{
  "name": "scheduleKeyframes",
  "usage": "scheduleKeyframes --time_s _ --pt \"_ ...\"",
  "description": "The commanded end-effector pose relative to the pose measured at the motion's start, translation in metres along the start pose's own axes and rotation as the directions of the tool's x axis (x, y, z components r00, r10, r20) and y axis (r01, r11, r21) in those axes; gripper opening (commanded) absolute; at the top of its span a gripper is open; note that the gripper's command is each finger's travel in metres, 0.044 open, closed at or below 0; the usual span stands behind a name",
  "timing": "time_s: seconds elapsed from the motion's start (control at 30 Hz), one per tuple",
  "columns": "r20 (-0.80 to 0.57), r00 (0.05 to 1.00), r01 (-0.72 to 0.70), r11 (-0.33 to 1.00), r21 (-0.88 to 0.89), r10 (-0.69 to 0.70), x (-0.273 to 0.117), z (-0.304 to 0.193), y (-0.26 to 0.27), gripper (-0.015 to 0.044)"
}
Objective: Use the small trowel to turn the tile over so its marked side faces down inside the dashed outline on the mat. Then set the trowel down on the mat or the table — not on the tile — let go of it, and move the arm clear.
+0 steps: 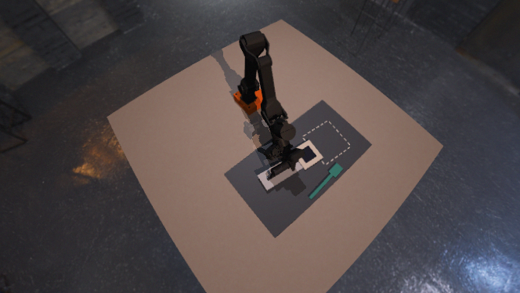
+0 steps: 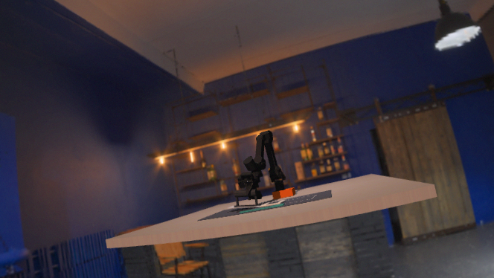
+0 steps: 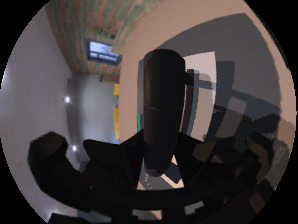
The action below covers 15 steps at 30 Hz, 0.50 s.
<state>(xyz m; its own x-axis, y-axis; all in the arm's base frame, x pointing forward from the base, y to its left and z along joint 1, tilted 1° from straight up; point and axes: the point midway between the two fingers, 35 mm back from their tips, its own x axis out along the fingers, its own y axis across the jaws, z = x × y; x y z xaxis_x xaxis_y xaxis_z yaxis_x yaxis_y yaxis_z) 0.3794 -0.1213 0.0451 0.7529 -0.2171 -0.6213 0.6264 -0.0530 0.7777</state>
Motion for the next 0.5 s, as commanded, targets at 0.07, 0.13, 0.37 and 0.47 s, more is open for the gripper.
scheduleKeyframes --time_s 0.07,0.13,0.37,0.47 --pt "-0.023 1.000 -0.004 1.000 -0.006 0.003 -0.002 -0.017 0.001 0.0000" --pt "-0.023 1.000 -0.004 1.000 -0.005 0.004 -0.002 -0.020 0.001 0.0000" --pt "-0.023 1.000 -0.005 1.000 -0.004 0.005 -0.003 -0.029 0.001 0.0000" --pt "-0.023 1.000 -0.005 1.000 -0.004 0.005 -0.003 -0.029 0.001 0.0000"
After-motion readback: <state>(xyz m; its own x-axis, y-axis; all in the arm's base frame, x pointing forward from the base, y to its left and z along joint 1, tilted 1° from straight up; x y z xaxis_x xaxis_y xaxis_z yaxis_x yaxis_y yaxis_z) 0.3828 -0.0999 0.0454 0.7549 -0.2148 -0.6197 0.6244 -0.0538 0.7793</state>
